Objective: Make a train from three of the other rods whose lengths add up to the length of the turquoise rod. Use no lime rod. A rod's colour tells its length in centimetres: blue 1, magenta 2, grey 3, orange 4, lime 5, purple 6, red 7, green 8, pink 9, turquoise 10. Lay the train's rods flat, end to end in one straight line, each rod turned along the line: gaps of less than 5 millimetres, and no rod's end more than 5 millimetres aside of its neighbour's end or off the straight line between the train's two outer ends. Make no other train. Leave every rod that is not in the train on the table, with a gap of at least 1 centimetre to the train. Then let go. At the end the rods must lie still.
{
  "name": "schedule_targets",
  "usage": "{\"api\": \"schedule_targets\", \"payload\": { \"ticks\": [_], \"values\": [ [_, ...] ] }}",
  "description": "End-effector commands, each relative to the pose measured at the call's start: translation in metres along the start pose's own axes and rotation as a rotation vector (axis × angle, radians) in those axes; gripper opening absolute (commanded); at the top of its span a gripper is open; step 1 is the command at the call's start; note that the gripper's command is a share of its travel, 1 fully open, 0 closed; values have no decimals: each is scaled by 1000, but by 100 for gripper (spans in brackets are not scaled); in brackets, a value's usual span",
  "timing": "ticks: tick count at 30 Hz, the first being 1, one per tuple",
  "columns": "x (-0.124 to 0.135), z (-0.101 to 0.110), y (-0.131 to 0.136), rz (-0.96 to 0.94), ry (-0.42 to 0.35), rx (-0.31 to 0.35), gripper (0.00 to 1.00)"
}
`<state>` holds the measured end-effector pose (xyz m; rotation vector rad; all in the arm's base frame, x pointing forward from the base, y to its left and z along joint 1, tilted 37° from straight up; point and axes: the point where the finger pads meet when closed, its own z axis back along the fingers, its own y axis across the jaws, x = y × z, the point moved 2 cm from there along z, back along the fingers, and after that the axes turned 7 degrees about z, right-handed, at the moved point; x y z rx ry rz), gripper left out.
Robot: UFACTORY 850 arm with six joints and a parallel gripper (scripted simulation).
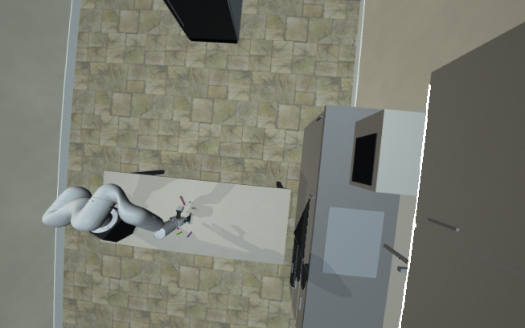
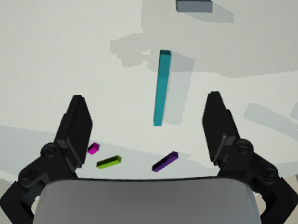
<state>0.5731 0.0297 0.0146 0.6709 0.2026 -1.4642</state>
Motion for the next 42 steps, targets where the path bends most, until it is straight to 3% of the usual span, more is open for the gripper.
{"api": "schedule_targets", "payload": {
  "ticks": [1,39,42],
  "values": [
    [0,1,1,0,0,1,100],
    [0,1,1,0,0,1,100],
    [25,0,9,1,1,2,100]
  ]
}}
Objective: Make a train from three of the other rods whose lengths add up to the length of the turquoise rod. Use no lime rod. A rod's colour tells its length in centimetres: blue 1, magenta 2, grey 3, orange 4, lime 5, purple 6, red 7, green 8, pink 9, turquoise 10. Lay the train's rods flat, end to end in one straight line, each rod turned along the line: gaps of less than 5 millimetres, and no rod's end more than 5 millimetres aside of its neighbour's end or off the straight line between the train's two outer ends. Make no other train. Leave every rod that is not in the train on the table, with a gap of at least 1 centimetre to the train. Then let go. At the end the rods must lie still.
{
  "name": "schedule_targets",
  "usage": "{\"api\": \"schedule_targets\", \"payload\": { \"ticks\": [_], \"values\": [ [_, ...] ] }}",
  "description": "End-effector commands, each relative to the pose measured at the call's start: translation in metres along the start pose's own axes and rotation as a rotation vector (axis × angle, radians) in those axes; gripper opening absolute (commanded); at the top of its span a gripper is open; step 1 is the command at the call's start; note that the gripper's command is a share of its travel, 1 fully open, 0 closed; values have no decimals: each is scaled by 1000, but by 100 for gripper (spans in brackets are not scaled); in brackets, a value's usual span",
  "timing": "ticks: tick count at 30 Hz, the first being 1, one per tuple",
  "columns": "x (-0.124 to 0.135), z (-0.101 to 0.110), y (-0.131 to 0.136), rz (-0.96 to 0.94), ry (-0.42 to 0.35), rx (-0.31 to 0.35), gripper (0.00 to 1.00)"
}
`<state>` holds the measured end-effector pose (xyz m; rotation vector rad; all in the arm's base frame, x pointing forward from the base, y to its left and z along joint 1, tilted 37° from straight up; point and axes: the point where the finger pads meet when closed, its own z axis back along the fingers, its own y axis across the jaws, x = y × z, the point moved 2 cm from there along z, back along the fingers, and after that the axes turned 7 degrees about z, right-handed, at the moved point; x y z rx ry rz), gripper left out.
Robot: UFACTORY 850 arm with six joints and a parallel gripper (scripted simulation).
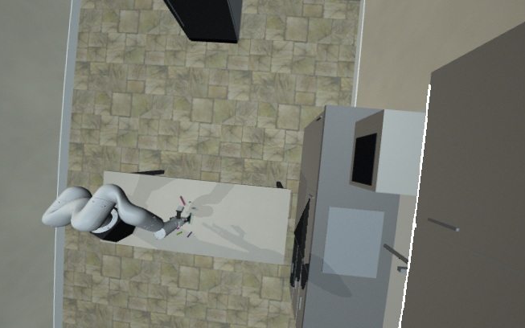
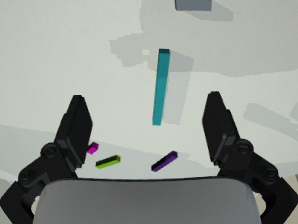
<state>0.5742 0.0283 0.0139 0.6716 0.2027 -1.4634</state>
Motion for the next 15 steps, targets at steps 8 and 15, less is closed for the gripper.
{"api": "schedule_targets", "payload": {
  "ticks": [8,15],
  "values": [
    [102,0,22,0,0,2,100],
    [122,1,23,0,-2,1,100]
  ]
}}
